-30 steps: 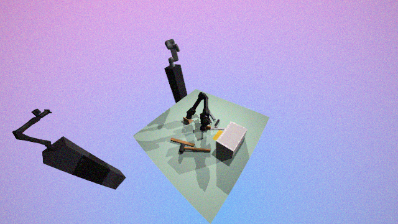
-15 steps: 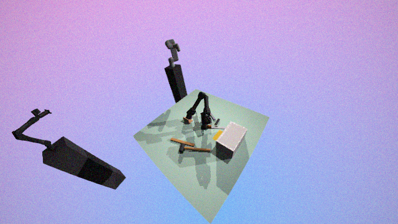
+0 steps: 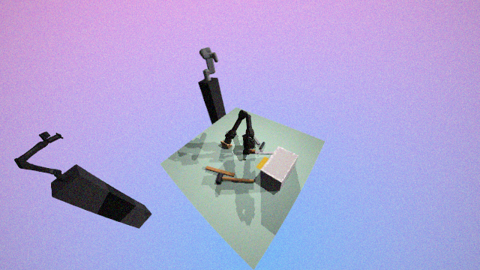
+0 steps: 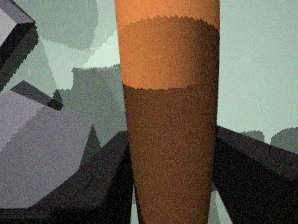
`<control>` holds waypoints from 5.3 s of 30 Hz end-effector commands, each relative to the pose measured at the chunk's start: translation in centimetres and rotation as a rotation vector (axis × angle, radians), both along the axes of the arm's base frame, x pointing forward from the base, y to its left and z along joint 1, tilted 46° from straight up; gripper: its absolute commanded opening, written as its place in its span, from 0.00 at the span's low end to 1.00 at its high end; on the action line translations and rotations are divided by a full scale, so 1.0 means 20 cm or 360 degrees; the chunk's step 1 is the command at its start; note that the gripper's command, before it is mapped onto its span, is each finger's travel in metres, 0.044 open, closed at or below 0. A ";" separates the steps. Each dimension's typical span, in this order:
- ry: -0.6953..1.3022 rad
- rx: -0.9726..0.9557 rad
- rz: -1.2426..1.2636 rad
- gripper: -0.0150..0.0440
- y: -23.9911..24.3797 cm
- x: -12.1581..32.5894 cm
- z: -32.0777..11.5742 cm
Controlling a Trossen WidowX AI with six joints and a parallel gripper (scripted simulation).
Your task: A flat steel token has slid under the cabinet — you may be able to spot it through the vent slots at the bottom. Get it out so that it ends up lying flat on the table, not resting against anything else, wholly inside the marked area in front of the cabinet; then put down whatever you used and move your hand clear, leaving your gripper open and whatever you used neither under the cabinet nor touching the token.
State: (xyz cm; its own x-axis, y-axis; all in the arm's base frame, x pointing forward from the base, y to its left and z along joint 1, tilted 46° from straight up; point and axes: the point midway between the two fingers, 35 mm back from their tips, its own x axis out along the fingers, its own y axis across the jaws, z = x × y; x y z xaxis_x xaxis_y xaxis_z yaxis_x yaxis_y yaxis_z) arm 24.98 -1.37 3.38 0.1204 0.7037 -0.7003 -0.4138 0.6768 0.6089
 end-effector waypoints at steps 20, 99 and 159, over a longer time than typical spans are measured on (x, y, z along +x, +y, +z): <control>-0.0016 -0.0004 0.0006 0.25 0.07 -0.03 0.07; 0.0148 0.0027 -0.0156 0.25 0.21 -0.09 0.20; 0.0639 0.0112 -0.0644 0.25 0.21 -0.09 0.21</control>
